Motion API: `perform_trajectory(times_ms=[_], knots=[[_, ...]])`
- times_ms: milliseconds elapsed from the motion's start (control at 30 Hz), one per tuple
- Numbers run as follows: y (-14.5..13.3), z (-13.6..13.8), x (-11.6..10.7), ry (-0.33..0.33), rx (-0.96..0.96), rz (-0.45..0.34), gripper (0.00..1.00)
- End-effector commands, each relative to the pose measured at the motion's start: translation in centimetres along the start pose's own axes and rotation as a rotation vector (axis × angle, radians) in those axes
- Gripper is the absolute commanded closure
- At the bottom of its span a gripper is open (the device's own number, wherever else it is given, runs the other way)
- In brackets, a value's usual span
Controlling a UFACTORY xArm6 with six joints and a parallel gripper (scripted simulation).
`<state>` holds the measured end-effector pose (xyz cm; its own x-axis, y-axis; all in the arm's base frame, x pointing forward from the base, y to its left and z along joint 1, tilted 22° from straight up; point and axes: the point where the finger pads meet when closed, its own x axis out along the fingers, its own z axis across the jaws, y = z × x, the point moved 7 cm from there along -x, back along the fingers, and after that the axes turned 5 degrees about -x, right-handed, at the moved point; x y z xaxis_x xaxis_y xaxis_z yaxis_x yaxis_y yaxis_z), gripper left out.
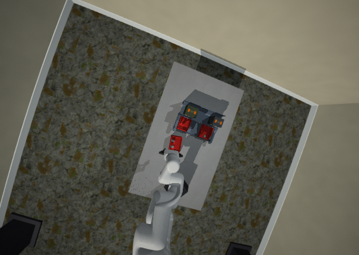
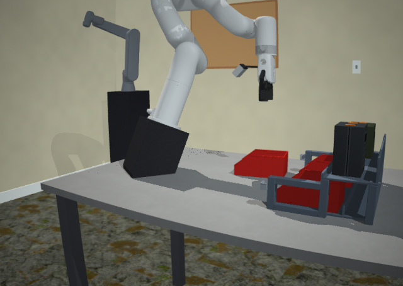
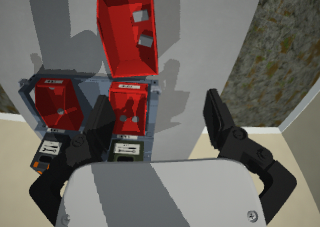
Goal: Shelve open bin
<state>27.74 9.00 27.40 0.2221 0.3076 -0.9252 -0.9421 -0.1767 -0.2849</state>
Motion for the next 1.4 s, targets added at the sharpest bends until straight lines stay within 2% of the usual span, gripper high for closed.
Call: perform_trajectory(times_ms=[0, 1367], knots=[[-0.09, 0.02, -0.11, 0.000, -0.001, -0.003, 0.00], [-0.23, -0.50, -0.10, 0.000, -0.001, -0.003, 0.00]])
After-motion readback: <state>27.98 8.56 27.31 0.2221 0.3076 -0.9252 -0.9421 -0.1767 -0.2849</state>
